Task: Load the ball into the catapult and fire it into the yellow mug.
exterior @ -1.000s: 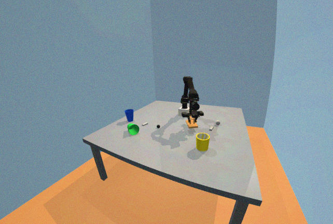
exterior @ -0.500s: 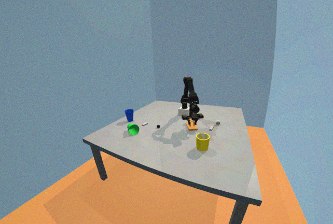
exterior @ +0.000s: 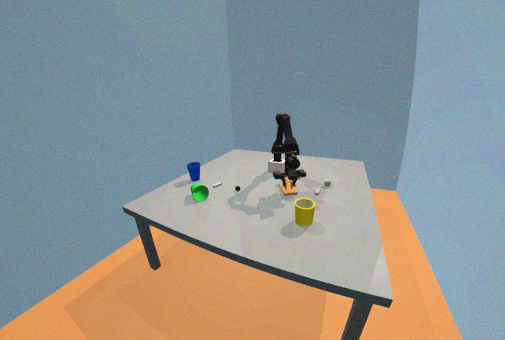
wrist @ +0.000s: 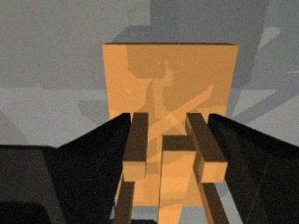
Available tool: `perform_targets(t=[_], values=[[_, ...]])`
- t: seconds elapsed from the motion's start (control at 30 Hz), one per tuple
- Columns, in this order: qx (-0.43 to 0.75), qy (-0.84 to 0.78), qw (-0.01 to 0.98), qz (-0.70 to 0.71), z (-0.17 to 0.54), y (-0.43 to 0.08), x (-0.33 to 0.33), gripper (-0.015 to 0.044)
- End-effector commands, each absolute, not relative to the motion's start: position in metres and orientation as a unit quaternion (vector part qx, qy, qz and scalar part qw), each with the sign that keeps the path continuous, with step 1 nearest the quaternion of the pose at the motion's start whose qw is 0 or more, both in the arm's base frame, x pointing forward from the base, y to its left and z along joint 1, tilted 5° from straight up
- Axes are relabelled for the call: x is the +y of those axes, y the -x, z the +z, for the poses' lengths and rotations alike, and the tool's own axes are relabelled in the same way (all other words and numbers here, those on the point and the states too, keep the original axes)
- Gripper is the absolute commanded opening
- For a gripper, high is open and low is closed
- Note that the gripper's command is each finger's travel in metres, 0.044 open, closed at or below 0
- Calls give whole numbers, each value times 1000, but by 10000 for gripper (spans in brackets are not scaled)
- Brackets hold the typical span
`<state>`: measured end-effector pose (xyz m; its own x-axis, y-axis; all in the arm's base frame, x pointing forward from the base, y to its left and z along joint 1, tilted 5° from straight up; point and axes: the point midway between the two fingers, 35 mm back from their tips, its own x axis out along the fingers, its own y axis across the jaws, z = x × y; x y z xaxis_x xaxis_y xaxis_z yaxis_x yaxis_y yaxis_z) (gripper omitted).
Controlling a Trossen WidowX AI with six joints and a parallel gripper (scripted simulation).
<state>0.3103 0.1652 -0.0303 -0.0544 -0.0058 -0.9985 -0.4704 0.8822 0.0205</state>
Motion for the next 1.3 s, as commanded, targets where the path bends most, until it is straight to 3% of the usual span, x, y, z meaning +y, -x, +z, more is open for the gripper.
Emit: perform_targets(t=[0.0,0.3,0.47,0.73,1.0,1.17,1.27], values=[[704,169,667,175,-30,-311,165,210],[704,169,667,175,-7,-314,167,440],[704,169,667,174,68,-316,166,440],[700,166,672,174,56,-319,168,440],[695,165,677,175,120,-323,168,440],[705,135,682,138,82,-355,120,309],[709,110,688,108,68,-375,76,300]])
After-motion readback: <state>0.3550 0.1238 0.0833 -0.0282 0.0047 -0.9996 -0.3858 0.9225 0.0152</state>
